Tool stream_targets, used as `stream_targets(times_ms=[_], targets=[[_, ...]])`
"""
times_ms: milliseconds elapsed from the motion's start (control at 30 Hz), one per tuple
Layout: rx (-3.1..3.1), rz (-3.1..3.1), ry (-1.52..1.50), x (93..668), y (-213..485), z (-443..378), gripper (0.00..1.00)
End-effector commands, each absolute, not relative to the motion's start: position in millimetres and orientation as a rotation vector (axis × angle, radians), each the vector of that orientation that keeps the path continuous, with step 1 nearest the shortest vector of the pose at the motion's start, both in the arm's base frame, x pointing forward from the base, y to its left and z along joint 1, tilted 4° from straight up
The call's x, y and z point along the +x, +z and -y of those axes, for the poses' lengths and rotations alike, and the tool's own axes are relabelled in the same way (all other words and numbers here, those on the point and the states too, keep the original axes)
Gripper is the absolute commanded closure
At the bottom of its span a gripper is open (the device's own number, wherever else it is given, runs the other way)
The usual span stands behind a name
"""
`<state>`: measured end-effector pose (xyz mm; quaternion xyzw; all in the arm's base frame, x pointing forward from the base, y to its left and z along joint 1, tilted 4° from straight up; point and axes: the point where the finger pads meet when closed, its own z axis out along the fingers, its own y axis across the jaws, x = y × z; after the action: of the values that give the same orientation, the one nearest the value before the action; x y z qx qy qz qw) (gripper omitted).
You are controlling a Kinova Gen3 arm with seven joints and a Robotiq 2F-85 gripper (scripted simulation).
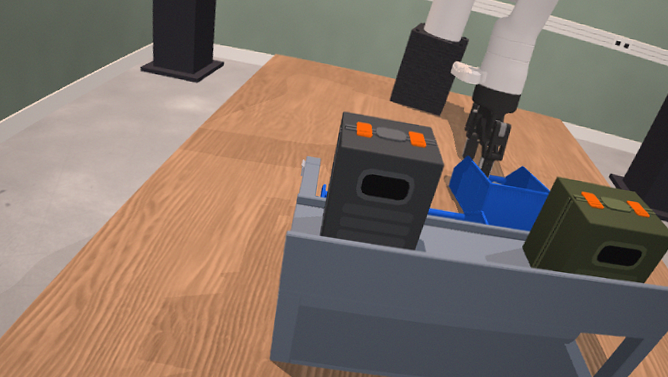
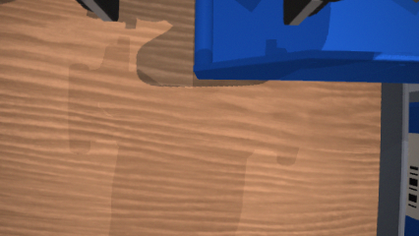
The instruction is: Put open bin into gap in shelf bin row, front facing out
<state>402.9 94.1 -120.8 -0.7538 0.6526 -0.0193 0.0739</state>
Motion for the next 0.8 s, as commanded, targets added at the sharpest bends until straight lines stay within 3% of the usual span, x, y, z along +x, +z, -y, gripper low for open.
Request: stream_targets(times_ms=[0, 767], targets=[[-2.228, -1.932, -0.115, 400.1, -121.7, -94.0, 0.0], [-2.228, -1.932, -0.115, 399.6, -108.3, -92.5, 0.0]])
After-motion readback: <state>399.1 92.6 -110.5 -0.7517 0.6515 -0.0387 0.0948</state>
